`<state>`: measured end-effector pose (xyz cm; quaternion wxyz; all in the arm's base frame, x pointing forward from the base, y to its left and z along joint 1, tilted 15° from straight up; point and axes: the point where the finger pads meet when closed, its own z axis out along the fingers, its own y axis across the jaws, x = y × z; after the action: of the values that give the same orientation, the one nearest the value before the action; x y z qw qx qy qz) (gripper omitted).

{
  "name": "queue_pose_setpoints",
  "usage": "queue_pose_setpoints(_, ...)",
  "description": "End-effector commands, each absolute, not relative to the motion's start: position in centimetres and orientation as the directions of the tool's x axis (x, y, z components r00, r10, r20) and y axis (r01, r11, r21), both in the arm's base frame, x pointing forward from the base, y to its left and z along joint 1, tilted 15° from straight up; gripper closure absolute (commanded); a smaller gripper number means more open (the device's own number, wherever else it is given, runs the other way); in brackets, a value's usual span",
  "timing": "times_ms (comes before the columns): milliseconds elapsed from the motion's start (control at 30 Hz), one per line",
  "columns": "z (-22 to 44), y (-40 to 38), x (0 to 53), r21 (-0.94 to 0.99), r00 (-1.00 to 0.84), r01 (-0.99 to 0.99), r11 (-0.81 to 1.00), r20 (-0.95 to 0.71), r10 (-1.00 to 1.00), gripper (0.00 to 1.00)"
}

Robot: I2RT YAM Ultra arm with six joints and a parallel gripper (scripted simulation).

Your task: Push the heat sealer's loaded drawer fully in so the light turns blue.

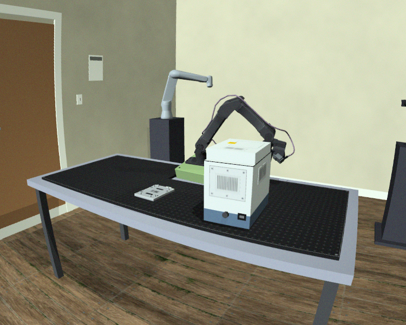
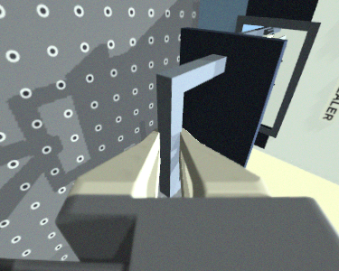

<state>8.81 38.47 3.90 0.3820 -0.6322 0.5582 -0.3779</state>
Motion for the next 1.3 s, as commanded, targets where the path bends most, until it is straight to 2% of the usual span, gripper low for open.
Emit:
queue_pose_setpoints(0,4.8,38.7,8.6,-0.908,0.102,-0.414,-0.057,0.016,-0.995,1.0)
queue_pose_setpoints(1267,6.1,38.9,14.1,-0.911,0.088,-0.409,-0.06,0.026,-0.996,1.0)
